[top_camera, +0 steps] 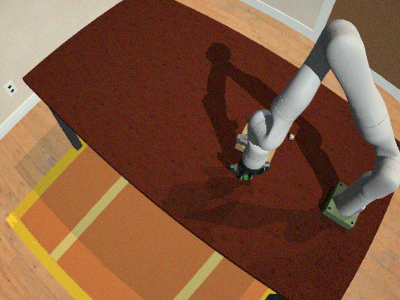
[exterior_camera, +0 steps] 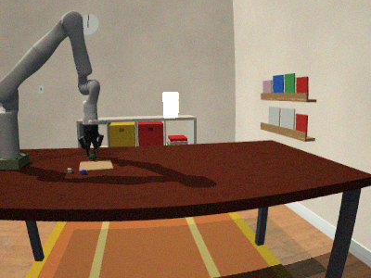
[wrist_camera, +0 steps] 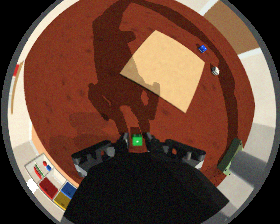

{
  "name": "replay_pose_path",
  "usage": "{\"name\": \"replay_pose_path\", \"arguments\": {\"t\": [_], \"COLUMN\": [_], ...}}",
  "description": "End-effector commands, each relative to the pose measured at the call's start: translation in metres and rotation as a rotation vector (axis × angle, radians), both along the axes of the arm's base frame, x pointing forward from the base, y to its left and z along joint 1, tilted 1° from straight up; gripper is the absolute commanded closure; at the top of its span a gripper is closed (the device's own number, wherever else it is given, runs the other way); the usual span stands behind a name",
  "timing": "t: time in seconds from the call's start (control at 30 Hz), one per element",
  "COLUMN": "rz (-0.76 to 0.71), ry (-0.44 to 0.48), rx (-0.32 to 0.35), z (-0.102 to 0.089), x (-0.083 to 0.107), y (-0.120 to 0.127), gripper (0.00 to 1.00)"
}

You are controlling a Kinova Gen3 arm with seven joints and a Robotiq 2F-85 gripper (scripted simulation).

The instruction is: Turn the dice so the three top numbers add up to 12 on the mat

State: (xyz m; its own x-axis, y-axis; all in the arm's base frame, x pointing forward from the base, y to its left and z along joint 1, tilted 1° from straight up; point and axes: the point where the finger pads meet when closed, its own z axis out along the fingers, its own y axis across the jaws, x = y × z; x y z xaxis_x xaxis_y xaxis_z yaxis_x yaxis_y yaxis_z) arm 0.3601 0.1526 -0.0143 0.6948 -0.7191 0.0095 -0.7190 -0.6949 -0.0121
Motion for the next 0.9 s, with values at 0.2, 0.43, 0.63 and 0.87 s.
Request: {"name": "replay_pose_path", "arguments": {"t": [0.2, 0.43, 0.63, 0.87], "rz": [0.0, 0.0, 0.0, 0.0], "ry": [-0.001, -0.001, -0.001, -0.001], "rx": [0.001, 0.001, 0.001, 0.001], "z": [0.0006, 0.0006, 0.0006, 0.0006], "x": [0.0005, 0.0005, 0.0005, 0.0005], "y": [0.0002, 0.0002, 0.0002, 0.0002], "gripper": [0.89, 0.89, 0.89, 0.89]}}
